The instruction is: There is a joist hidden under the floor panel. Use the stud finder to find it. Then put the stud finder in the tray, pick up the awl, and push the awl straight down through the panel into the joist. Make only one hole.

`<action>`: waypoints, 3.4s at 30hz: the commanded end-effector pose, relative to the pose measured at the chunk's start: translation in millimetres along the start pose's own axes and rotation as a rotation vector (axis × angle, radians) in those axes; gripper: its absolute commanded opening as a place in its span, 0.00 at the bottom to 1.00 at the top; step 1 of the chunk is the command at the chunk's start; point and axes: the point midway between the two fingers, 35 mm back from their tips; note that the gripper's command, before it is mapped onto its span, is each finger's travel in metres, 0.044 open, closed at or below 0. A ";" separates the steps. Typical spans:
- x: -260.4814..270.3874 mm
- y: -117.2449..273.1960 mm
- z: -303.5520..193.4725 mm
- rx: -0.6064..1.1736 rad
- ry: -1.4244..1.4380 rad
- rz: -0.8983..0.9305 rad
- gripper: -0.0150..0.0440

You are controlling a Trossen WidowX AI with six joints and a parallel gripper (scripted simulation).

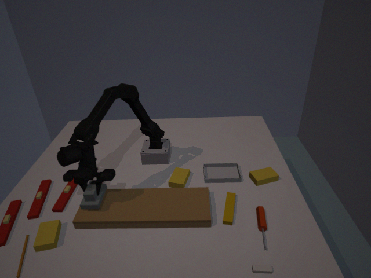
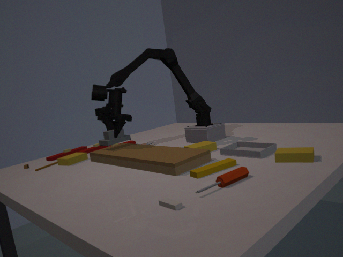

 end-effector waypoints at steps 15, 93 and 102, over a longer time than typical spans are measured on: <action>2.1 -22.8 -5.9 -0.006 0.004 0.000 0.25; 196.9 -23.1 45.8 -0.011 0.000 0.015 0.25; 220.4 -22.6 52.1 -0.011 -0.001 0.017 0.25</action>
Point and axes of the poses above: the point midway between the two fingers, 35 mm back from their tips, its own y axis back along the fingers, its own x axis across the jaws, z = x × y, and after that the axes turned 15 degrees about y, right-handed
